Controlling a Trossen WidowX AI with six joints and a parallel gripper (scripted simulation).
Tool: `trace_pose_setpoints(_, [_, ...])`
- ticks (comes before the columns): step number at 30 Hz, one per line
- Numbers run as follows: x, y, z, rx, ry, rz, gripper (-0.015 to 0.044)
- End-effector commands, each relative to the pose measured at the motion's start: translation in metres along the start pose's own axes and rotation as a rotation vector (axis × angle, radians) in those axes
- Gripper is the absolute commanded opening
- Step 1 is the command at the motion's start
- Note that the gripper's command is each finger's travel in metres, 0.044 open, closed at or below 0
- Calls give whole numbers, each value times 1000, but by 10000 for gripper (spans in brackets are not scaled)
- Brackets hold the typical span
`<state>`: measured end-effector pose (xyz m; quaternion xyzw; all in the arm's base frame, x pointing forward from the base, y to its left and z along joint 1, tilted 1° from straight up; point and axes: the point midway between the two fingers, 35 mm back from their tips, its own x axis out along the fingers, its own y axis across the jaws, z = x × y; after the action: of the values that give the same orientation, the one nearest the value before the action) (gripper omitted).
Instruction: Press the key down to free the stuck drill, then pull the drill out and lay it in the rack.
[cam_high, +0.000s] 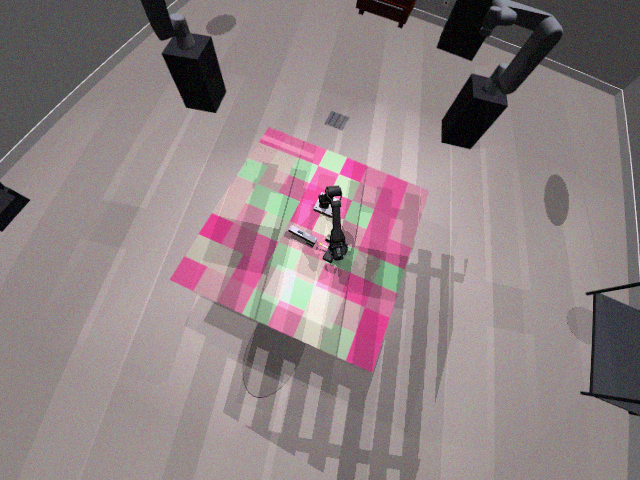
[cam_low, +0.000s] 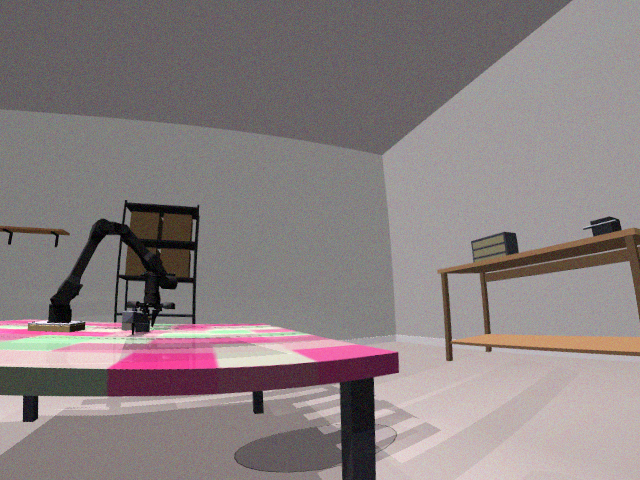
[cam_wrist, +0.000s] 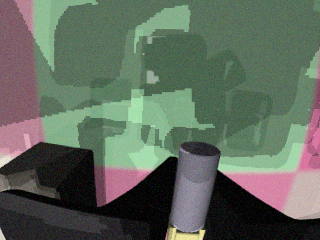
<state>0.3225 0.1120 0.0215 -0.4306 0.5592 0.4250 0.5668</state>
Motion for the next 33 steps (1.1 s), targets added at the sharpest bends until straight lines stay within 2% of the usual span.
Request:
trace_pose_setpoints(1, [-3,0,0,8,-2,0,0])
trace_pose_setpoints(33, [-11,1,-4,8,-2,0,0])
